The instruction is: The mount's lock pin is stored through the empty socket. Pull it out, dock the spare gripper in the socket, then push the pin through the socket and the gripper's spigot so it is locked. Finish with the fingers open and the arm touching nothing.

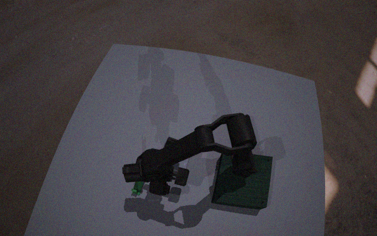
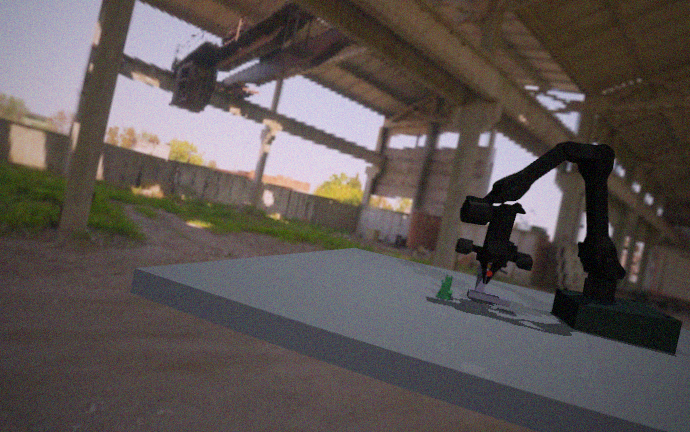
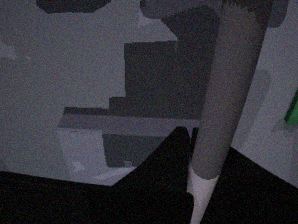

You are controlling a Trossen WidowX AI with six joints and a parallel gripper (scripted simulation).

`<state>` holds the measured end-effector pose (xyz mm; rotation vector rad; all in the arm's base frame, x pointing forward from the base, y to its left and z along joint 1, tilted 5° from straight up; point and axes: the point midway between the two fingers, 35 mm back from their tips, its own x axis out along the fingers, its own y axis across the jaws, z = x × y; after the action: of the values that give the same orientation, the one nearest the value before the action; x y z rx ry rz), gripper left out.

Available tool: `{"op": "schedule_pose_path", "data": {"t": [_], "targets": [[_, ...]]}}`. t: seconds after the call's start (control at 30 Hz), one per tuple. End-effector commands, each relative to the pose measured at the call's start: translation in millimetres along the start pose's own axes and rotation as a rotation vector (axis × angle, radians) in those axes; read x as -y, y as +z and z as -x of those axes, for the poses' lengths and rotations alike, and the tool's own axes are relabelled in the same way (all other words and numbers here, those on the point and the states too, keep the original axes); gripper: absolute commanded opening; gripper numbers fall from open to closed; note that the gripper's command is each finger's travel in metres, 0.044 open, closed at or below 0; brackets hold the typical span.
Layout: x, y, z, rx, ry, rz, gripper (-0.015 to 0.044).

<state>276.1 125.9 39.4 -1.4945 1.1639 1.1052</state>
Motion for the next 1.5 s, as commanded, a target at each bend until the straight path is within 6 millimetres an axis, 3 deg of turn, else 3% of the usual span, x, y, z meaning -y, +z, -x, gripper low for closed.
{"op": "schedule_pose_path", "data": {"t": [0.0, 1.2, 1.47], "targets": [[-1.3, -3.4, -1.5, -0.007, -0.001, 0.007, 0.0], [-0.7, -21.9, -6.4, -0.006, -0.01, 0.004, 0.0], [0.1, -20.3, -5.5, -0.001, -0.01, -0.003, 0.02]]}}
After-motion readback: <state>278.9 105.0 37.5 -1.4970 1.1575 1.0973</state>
